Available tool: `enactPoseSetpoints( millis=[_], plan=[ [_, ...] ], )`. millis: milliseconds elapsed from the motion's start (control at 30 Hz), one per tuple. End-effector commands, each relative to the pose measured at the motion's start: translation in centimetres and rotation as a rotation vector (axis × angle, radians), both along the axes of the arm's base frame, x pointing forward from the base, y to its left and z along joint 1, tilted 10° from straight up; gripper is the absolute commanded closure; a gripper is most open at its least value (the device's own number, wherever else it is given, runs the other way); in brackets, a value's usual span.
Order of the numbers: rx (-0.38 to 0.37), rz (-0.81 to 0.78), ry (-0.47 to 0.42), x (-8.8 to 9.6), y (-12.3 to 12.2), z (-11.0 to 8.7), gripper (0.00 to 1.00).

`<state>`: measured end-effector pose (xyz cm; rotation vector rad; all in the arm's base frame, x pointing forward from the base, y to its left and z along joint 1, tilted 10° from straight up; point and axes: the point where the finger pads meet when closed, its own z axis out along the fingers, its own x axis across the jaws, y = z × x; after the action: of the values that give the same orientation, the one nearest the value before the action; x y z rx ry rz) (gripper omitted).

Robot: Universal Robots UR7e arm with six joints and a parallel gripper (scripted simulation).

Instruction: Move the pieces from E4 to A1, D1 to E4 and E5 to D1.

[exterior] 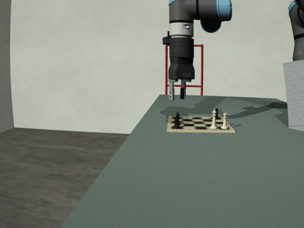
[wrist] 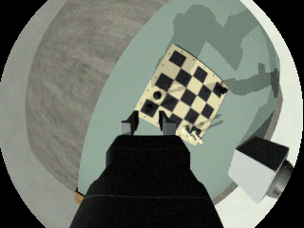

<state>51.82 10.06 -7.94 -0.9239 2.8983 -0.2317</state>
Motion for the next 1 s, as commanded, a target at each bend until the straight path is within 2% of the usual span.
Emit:
enactPoseSetpoints(
  millis=[0, 967],
  plan=[
    [0.002, -0.012, -0.003, 0.1, 0.0, -0.2, 0.27],
    [0.002, -0.017, -0.003, 0.6, -0.3, -3.7, 0.27]
  ],
)
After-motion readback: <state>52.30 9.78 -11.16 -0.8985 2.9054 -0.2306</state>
